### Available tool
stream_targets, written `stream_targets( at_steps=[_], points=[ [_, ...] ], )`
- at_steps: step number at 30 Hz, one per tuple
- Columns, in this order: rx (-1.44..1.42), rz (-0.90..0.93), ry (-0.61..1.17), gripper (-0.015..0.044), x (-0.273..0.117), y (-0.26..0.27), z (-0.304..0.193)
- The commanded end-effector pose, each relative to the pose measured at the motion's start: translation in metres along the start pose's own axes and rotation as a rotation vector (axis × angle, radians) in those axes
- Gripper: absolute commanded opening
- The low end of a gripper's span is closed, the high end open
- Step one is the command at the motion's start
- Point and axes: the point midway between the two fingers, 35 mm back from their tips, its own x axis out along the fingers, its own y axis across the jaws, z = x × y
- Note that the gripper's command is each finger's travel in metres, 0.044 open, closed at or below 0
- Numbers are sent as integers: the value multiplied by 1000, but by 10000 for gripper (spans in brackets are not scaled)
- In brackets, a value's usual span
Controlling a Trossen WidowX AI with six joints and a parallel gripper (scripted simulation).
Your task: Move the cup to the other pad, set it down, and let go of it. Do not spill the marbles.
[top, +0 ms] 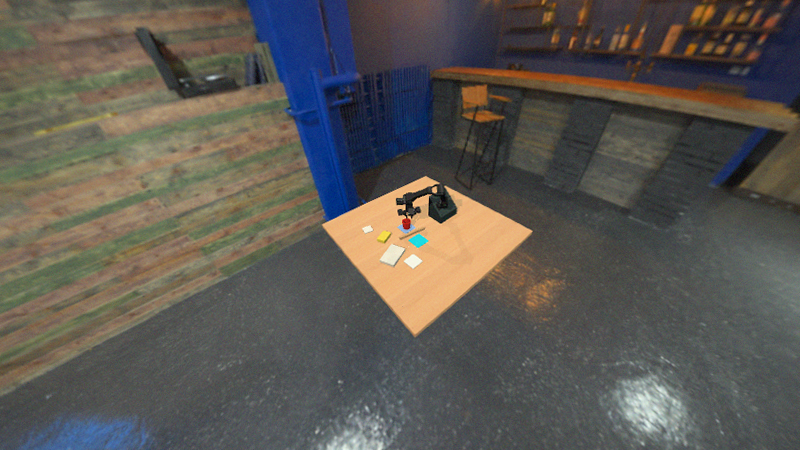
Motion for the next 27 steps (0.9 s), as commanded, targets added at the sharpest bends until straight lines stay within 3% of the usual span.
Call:
stream_targets(
  at_steps=[1,27],
  points=[
    [9,14,-4,148,9,3,0],
    [8,15,-6,148,51,6,1]
  ],
)
